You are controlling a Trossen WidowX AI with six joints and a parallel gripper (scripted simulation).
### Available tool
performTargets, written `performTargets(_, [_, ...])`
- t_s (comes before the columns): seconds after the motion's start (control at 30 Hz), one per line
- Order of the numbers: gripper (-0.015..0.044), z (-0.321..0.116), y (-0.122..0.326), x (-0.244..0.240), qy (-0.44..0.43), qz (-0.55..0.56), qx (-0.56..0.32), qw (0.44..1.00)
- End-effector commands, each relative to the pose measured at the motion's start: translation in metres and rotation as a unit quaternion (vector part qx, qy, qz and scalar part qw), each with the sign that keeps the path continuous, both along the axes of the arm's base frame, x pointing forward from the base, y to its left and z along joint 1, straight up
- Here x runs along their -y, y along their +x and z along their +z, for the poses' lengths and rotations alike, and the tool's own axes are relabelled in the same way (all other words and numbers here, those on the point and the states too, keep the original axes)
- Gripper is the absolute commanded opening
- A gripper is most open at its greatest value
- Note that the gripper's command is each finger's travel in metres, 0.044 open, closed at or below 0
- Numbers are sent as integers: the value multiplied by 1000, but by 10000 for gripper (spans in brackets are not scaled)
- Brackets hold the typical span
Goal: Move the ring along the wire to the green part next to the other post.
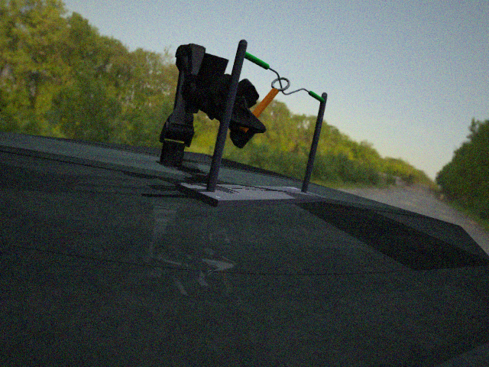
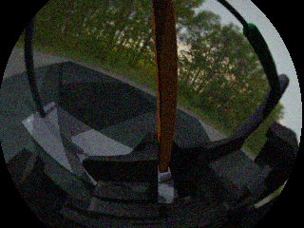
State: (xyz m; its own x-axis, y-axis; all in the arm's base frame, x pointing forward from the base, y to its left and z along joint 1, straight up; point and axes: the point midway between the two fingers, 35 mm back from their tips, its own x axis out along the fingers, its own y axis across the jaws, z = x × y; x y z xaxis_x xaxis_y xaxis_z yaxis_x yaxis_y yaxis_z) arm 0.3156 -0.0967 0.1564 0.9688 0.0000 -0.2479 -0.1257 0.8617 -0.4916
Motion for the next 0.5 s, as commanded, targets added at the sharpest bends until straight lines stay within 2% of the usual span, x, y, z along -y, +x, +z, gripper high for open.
performTargets(0.0, [-150,-1,-1,-4,-2,-1,2,1000])
performTargets(0.47, [-150,-13,-4,-26,47,-16,7,999])
